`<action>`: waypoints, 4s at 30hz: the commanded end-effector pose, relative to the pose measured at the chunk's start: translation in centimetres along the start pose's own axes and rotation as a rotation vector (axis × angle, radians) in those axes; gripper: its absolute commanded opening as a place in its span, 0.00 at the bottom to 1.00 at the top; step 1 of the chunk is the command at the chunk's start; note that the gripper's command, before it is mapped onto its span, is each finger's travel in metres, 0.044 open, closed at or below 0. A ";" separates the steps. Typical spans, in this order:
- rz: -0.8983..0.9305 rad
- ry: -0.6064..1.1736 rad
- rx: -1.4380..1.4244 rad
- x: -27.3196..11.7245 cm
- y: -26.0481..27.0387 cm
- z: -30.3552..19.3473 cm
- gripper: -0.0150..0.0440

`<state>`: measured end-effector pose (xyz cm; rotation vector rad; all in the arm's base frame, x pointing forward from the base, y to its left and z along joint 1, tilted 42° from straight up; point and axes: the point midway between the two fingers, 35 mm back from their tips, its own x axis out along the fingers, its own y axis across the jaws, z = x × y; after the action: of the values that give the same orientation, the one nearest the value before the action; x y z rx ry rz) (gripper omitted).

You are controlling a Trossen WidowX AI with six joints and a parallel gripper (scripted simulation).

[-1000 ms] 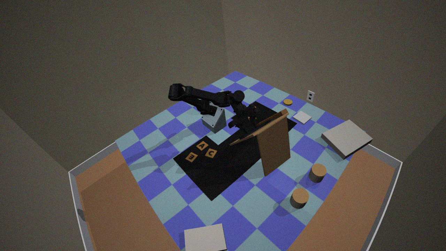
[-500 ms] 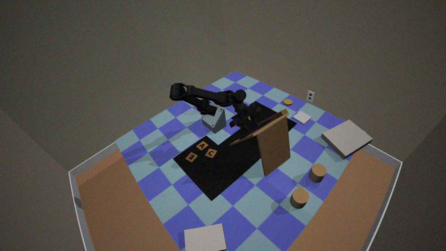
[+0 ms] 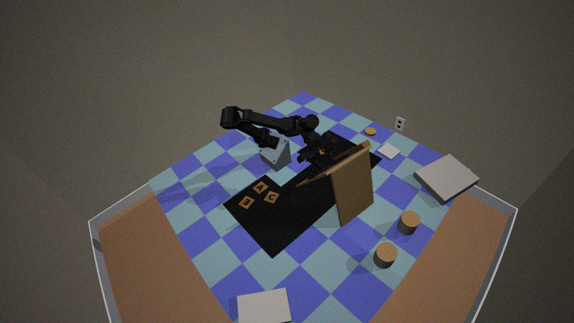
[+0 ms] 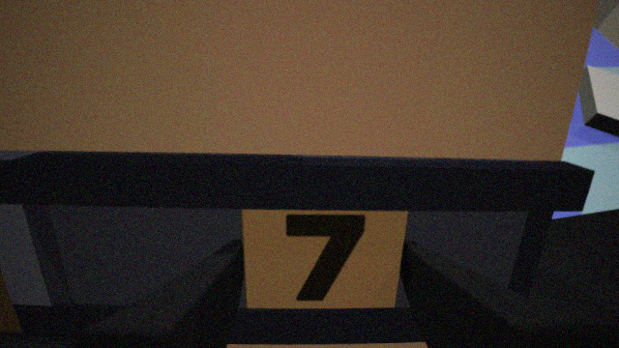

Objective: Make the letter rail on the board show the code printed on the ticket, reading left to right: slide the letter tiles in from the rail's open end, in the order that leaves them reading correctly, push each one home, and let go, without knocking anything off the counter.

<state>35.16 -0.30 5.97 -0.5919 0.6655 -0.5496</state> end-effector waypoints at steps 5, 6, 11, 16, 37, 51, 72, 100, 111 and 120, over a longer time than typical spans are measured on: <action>-0.002 0.000 0.002 0.1 0.6 0.0 0.25; -0.002 0.000 0.002 0.1 0.7 0.0 0.25; -0.002 0.000 0.002 0.1 0.9 0.0 0.25; -0.002 0.000 0.003 0.1 1.2 0.1 0.25; -0.001 0.000 0.003 0.1 2.4 0.1 0.25; -0.001 0.000 0.004 0.1 3.2 0.0 0.25; -0.001 0.000 0.004 0.0 4.3 0.0 0.25; 0.000 0.000 0.005 0.0 6.0 0.1 0.25; 0.003 -0.001 0.004 0.0 5.9 0.1 0.48; 0.000 0.000 0.005 -0.9 5.9 0.1 0.75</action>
<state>36.60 3.96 2.10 -0.5881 0.6705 -0.5517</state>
